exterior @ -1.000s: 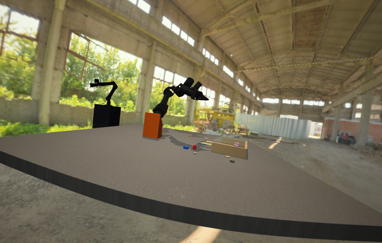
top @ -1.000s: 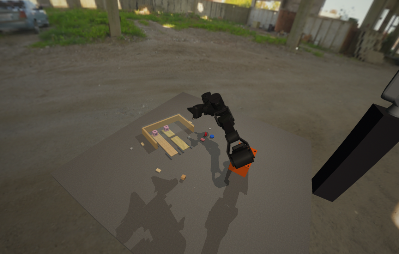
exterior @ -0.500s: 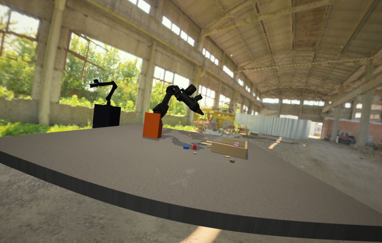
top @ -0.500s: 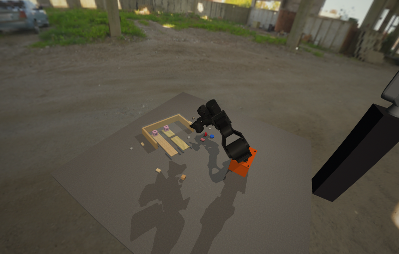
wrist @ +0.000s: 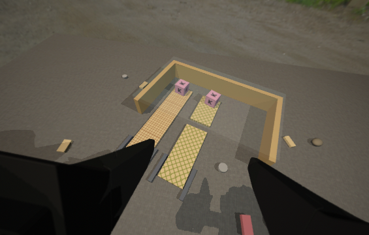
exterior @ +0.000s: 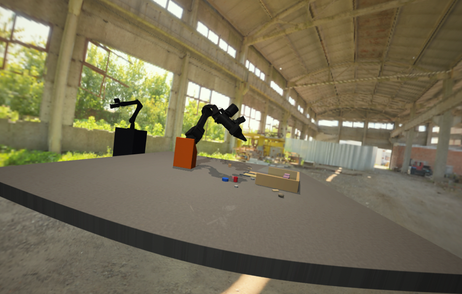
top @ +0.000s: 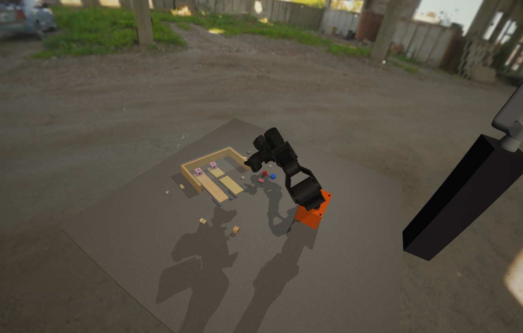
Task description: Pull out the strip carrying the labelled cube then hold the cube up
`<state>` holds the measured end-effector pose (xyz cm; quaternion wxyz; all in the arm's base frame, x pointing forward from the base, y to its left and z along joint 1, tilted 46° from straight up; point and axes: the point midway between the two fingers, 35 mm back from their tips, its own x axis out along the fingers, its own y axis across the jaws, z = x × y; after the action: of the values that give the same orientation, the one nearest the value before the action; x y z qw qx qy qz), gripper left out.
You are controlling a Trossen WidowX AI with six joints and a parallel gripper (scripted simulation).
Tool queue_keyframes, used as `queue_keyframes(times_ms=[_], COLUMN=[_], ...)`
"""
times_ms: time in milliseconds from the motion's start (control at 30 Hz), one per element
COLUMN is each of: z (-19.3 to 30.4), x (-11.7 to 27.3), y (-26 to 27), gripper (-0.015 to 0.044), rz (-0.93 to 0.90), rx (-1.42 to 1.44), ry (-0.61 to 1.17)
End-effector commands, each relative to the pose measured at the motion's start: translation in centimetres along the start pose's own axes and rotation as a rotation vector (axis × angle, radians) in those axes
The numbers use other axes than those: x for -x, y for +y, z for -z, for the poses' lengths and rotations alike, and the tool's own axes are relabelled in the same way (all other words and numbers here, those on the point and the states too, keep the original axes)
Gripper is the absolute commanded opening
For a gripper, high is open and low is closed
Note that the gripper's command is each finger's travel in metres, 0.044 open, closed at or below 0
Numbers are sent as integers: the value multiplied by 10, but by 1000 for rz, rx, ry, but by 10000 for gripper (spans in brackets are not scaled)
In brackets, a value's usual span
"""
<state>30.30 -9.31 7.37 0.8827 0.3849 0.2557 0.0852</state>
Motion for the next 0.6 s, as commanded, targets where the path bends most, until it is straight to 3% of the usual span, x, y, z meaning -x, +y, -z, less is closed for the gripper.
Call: queue_keyframes(times_ms=[0, 367, 567], z=[-7, -10, 10], x=[-16, -96, -124], y=[3, 46, 82], gripper=[295, 6, 0], rz=[-7, 20, 72], rx=[-26, -149, -217], ry=[66, 464, 704])
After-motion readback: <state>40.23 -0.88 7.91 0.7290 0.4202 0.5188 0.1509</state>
